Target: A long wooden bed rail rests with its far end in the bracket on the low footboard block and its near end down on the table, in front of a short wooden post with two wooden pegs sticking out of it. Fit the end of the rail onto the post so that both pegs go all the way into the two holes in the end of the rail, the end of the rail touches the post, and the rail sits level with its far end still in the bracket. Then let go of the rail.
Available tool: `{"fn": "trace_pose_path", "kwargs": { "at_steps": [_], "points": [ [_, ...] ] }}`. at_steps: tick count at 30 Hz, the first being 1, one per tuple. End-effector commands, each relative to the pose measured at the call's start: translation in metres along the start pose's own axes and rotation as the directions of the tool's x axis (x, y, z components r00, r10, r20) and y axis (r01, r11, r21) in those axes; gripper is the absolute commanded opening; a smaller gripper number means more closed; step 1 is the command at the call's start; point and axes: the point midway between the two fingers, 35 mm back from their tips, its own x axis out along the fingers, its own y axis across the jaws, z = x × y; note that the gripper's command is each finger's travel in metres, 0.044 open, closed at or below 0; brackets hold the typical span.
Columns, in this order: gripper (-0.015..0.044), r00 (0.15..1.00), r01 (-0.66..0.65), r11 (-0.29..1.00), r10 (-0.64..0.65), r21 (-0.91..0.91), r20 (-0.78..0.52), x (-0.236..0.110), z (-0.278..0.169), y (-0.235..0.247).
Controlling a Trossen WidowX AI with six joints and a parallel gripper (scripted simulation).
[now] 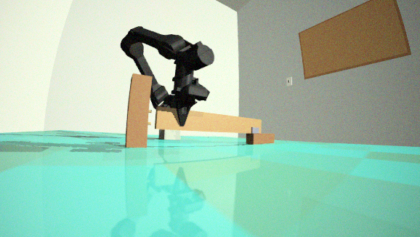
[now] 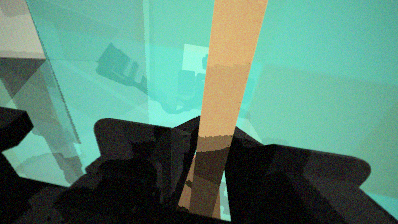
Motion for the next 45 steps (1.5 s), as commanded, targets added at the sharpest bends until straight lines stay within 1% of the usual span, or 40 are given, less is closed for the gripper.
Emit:
{"fn": "trace_pose_path", "kwargs": {
  "at_steps": [1, 45],
  "points": [
    [0.0000, 1.000, 0.005, 1.000, -0.005, -0.001, 0.002, -0.002, -0.003, 0.000],
    [0.0000, 1.000, 0.005, 1.000, -0.005, -0.001, 0.001, -0.002, -0.017, 0.000]
  ]
}}
